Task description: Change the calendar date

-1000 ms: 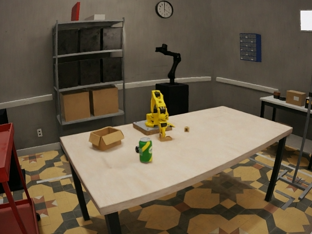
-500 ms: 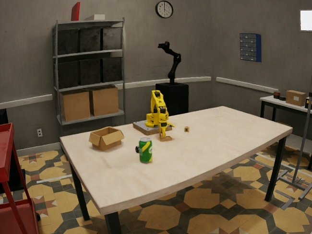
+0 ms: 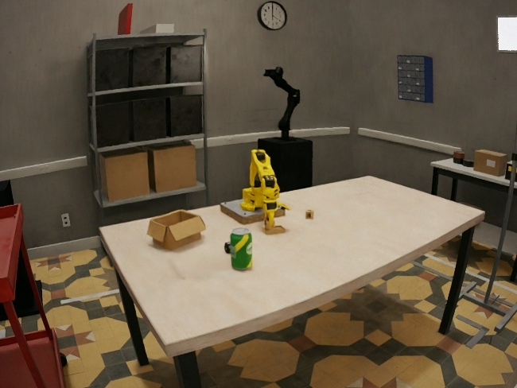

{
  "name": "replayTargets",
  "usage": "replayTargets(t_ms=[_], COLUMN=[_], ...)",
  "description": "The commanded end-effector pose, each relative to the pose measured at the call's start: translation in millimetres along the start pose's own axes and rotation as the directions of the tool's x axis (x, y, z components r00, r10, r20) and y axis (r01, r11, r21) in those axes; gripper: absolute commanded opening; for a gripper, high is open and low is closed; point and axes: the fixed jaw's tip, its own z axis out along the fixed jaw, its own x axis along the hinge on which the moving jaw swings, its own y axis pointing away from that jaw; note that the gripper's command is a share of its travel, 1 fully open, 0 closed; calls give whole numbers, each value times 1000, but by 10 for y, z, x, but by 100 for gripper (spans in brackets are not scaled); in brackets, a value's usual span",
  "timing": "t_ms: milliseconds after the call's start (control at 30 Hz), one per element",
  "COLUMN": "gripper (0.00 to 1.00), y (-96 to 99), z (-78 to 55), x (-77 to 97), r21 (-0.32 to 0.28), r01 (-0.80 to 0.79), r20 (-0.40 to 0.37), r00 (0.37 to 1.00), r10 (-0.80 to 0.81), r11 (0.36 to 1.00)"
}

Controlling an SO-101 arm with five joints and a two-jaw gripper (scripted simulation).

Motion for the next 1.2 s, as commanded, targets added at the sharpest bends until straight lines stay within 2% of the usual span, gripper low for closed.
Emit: replayTargets(t_ms=[0,333,933,1167], gripper=[0,0,0,0], y=[-31,-29,24,36], z=[-50,-69,-330,-369], x=[8,8,5,5], r21=[21,21,21,21], r01=[3,3,3,3], r20=[1,1,1,1], r00=[1000,1000,1000,1000], r10=[-3,-3,-3,-3], r11=[1000,1000,1000,1000])
